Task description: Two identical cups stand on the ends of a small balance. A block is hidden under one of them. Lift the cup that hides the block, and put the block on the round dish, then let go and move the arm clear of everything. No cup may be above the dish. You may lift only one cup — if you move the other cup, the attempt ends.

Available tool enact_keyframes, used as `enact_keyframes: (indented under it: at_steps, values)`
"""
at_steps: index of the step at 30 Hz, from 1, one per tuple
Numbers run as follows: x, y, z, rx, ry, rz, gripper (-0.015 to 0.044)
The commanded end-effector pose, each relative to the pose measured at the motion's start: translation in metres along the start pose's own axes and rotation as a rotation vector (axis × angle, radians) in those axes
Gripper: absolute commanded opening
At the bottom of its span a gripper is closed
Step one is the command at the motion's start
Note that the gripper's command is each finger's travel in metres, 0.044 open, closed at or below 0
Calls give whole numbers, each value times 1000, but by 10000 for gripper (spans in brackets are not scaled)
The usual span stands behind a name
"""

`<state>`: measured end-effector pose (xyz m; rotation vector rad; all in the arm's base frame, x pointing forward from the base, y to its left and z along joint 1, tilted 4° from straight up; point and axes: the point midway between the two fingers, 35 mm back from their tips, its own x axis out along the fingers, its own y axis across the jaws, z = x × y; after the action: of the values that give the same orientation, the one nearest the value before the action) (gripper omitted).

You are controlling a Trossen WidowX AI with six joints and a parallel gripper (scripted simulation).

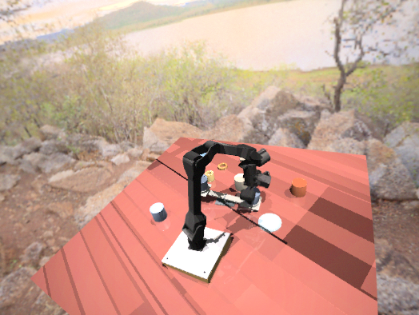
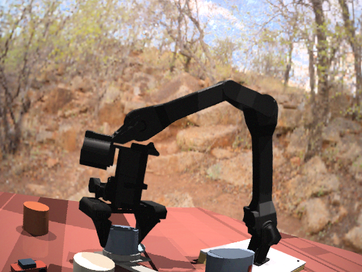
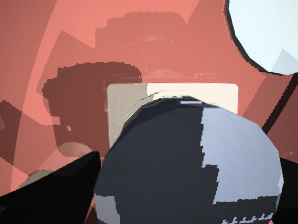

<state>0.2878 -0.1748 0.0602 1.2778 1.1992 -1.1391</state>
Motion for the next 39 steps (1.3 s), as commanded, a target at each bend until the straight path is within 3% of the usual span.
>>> enact_keyframes:
  at_steps: [1,14,26,39]
  values:
    - [3,-2,-1,4,1,-9,400]
    - [3,-2,-1,4,1,-9,313]
    - [-7,0,1,4,0,-9,0]
    - [-24,3,3,4,0,-9,0]
